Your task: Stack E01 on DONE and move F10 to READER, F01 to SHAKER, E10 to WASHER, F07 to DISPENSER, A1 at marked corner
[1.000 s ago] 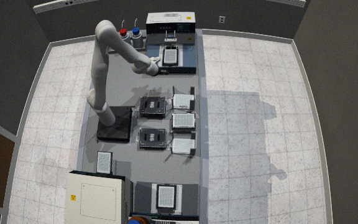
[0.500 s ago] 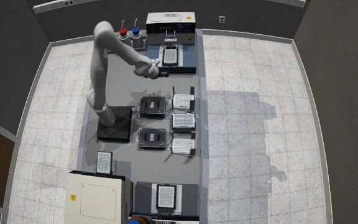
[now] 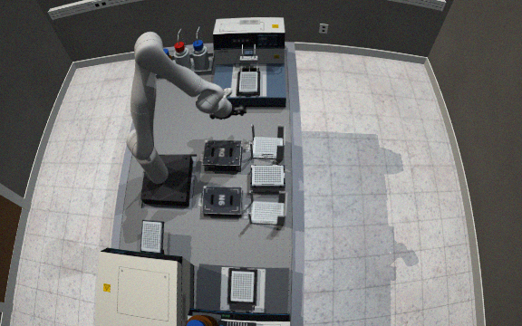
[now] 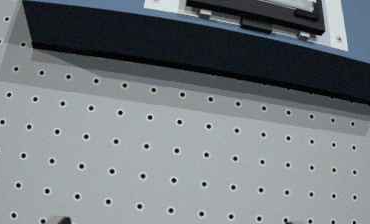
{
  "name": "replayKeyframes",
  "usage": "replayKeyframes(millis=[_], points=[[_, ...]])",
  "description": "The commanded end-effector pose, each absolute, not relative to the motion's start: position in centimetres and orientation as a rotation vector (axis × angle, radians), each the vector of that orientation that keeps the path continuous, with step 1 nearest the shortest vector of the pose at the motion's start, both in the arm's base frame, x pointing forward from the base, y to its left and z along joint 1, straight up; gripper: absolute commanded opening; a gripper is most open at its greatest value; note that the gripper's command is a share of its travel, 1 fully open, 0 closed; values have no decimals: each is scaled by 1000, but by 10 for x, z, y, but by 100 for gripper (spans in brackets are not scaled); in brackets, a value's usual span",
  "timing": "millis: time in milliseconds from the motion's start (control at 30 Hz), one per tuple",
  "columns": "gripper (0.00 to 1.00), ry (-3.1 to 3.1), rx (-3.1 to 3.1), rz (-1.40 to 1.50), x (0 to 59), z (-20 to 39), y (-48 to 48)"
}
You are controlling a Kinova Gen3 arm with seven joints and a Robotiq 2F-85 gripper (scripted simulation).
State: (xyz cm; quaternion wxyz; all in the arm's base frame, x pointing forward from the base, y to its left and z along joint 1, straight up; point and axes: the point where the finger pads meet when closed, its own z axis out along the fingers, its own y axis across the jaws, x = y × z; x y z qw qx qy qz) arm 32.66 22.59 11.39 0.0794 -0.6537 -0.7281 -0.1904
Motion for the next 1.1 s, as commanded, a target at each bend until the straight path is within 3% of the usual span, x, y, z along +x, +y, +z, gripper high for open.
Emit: replayKeyframes(millis=[0, 1067], points=[[100, -2201, -1931, -564, 328, 120, 221], [100, -2503, -1643, -429, 321, 133, 162]])
